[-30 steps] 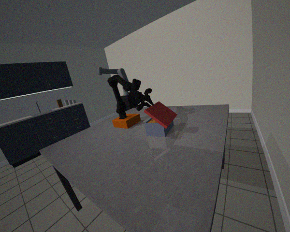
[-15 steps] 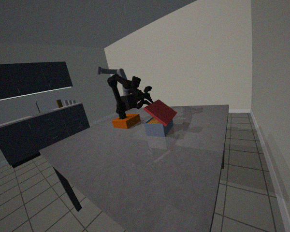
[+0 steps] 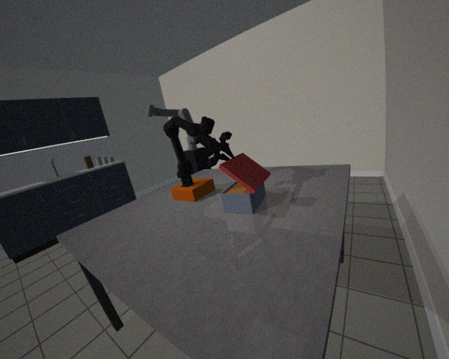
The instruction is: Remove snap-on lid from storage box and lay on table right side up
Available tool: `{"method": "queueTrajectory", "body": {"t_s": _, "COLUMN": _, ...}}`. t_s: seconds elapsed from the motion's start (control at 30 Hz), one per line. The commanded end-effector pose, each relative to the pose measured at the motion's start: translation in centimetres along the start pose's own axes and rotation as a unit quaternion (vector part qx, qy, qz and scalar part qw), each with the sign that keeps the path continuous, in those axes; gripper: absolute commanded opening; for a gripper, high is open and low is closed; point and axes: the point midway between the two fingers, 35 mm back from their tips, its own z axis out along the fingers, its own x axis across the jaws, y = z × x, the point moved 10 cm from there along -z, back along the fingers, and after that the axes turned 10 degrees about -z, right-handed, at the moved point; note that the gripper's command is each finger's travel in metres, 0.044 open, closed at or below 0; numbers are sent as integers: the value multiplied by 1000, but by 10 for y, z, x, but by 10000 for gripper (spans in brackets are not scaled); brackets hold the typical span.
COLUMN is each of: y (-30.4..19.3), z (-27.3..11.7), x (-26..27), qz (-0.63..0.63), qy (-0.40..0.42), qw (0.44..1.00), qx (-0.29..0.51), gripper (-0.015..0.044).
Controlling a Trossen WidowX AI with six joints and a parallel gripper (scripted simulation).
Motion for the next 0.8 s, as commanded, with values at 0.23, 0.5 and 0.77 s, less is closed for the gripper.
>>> {"method": "queueTrajectory", "body": {"t_s": 0.23, "y": 3, "z": -12, "x": 15, "qz": -1, "qy": 9, "qw": 1000, "qx": -6, "gripper": 0}}
{"method": "queueTrajectory", "body": {"t_s": 0.5, "y": -6, "z": -9, "x": 9, "qz": -1, "qy": 9, "qw": 1000, "qx": -6, "gripper": 0}}
{"method": "queueTrajectory", "body": {"t_s": 0.77, "y": -22, "z": -10, "x": 10, "qz": 0, "qy": 9, "qw": 1000, "qx": -5, "gripper": 0}}
